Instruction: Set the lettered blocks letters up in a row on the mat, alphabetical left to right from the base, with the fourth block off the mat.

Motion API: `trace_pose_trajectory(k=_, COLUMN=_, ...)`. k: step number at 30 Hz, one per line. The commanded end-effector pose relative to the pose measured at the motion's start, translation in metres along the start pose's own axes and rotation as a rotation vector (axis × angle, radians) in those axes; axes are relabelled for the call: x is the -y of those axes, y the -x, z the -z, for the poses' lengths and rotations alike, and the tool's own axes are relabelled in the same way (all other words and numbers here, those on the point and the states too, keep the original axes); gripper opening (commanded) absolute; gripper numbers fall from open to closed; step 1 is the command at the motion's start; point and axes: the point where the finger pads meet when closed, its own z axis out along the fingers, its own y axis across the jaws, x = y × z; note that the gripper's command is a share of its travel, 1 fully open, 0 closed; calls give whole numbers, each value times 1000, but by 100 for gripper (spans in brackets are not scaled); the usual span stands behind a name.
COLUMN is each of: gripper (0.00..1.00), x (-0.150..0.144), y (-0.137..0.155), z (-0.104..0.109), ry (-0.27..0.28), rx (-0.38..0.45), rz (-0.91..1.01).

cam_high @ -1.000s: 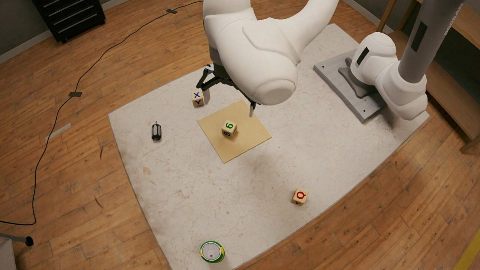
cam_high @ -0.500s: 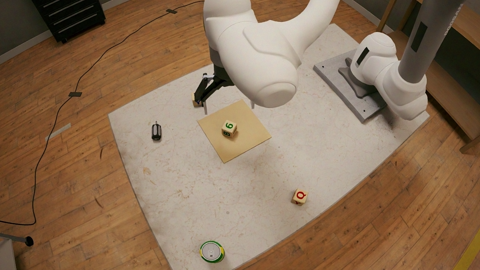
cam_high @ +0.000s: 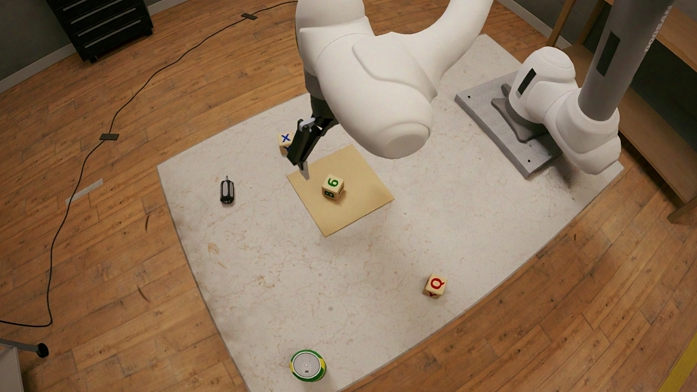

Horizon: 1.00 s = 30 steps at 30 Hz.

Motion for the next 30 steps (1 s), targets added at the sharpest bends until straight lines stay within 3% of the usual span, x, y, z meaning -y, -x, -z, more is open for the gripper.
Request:
trace_pose_trajectory(k=1, gripper=100, x=0, y=0, z=0, ry=-4, rx=7, rz=138)
trace_pose_trajectory(k=30, gripper=100, x=1, y=0, z=-8, ry=-7, rx=2, rz=1089)
